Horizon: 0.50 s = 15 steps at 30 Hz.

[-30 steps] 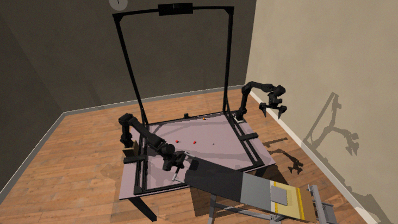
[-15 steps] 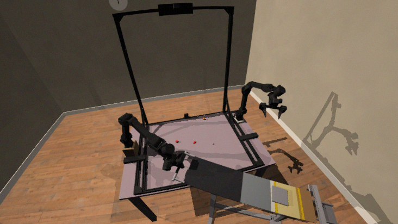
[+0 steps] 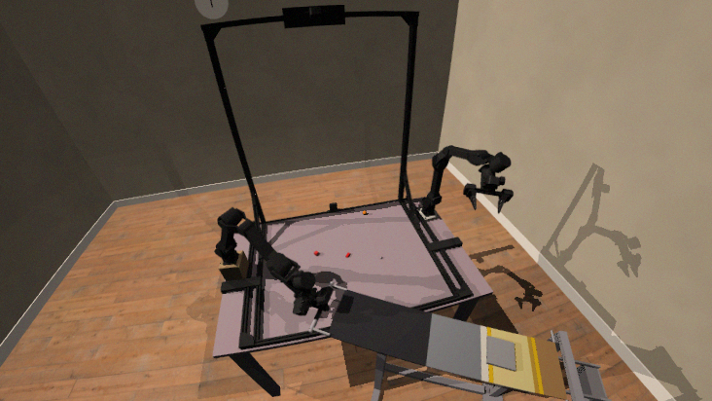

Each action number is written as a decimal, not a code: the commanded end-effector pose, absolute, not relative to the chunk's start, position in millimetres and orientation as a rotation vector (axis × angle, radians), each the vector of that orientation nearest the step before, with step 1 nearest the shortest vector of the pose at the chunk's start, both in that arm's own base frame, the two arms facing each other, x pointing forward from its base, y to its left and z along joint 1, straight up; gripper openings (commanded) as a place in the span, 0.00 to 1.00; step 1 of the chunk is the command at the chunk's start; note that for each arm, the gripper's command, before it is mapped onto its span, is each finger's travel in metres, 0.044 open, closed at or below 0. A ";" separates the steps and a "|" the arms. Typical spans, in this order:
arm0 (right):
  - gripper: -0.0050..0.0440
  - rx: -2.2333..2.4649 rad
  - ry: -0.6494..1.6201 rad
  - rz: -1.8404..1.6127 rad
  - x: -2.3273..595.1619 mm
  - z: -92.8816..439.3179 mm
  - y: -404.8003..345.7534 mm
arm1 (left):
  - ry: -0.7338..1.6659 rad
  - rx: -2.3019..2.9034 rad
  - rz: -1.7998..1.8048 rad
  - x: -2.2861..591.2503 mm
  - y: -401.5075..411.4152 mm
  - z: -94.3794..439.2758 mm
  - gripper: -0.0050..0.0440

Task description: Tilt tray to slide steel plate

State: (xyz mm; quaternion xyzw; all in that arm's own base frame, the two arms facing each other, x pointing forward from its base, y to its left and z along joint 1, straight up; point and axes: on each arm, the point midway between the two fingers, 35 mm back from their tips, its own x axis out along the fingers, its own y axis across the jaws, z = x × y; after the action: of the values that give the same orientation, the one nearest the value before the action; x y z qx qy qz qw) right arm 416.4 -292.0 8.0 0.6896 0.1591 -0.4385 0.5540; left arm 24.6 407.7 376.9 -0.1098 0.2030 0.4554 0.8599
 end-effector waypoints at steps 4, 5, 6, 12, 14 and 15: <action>0.10 1.627 0.393 -1.050 419.2 18.6 -294.2 | 0.426 -0.225 0.955 24.7 407.7 377.7 1.00; 0.10 1.627 0.391 -1.048 419.5 21.2 -294.3 | 0.426 -0.225 0.955 24.7 407.7 377.7 1.00; 0.10 1.627 0.388 -1.046 419.7 23.8 -294.4 | 0.426 -0.225 0.955 24.7 407.7 377.7 1.00; 0.10 1.627 0.384 -1.043 421.1 36.8 -295.1 | 0.426 -0.225 0.955 24.7 407.7 377.7 1.00; 0.10 1.627 0.380 -1.039 421.4 39.4 -295.2 | 0.426 -0.225 0.955 24.7 407.7 377.7 1.00; 0.10 1.627 0.379 -1.038 421.7 42.0 -295.3 | 0.426 -0.225 0.955 24.7 407.7 377.7 1.00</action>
State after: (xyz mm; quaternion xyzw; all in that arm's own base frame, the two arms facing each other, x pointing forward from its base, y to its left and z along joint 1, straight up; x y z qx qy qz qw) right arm 417.0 -292.3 16.4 0.6862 0.1757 -0.4503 0.5436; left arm 24.3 407.7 376.9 -0.1099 0.2029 0.4558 0.8596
